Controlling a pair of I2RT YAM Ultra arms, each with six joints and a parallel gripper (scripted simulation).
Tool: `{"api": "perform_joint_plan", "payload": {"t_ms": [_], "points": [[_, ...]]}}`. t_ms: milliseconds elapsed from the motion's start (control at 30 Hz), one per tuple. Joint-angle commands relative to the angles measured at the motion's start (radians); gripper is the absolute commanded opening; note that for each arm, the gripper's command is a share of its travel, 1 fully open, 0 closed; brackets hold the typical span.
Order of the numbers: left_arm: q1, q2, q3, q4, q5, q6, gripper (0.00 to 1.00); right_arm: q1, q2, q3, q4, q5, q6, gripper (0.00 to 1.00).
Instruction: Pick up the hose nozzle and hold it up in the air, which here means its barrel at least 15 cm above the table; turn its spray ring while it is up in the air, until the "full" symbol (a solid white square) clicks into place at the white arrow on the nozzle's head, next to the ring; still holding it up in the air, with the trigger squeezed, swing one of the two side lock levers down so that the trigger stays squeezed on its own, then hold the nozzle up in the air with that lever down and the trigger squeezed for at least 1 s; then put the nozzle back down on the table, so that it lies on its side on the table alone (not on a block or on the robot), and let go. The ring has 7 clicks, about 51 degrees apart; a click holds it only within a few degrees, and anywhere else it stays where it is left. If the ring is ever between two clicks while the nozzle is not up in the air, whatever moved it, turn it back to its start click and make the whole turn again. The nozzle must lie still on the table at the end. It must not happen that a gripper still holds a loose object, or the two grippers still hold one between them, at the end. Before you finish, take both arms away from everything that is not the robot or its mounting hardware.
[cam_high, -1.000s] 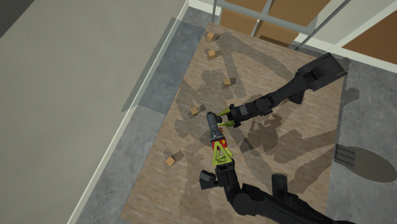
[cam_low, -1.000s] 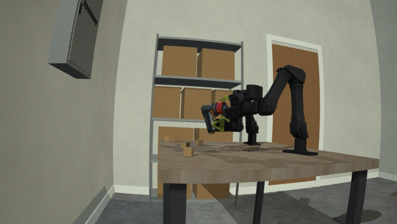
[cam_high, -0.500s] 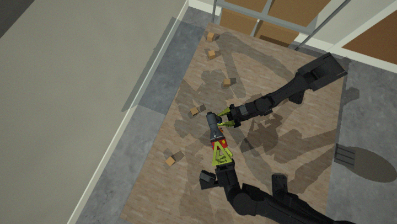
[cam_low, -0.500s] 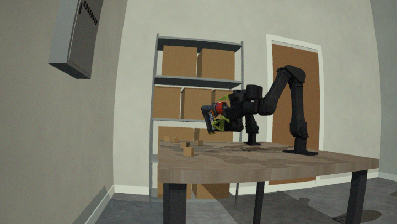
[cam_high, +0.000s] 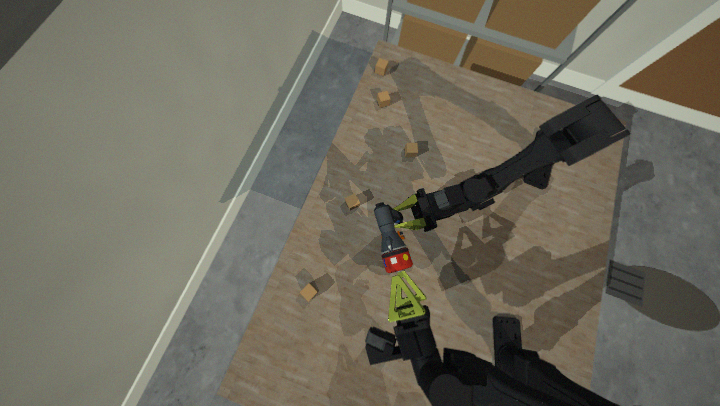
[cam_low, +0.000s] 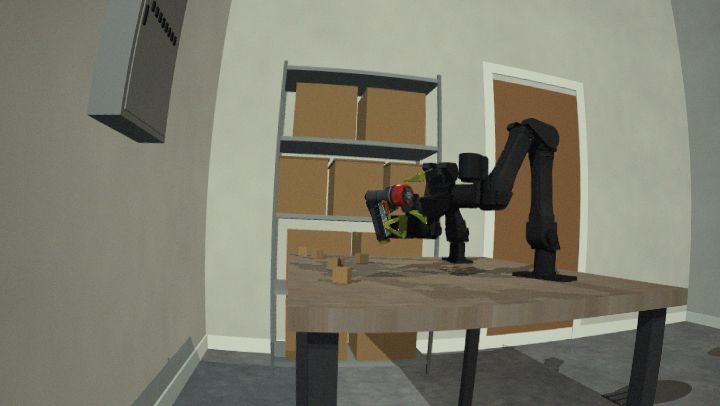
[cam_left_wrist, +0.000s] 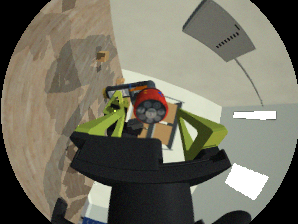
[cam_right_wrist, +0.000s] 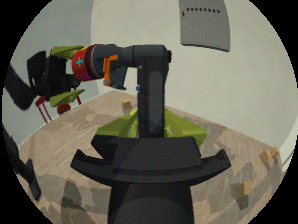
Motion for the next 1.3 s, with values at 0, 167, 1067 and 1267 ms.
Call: {"api": "perform_joint_plan", "payload": {"t_ms": [0,167,1067,1267], "points": [[0.024,-0.035,-0.002,0.027,0.043,-0.005,0.87,-0.006,-0.056,0.04,0.081,0.0,0.006,0.35],[0.058,-0.049,-0.019,0.033,0.076,-0.009,0.87,-0.006,-0.056,0.04,0.081,0.0,0.006,0.35],[0.144,-0.058,-0.072,0.074,0.19,-0.033,0.87,-0.007,-0.056,0.04,0.081,0.0,0.006,0.35],[0.155,-0.04,-0.027,0.074,0.174,-0.029,0.87,-0.007,-0.056,0.04,0.081,0.0,0.006,0.35]]}}
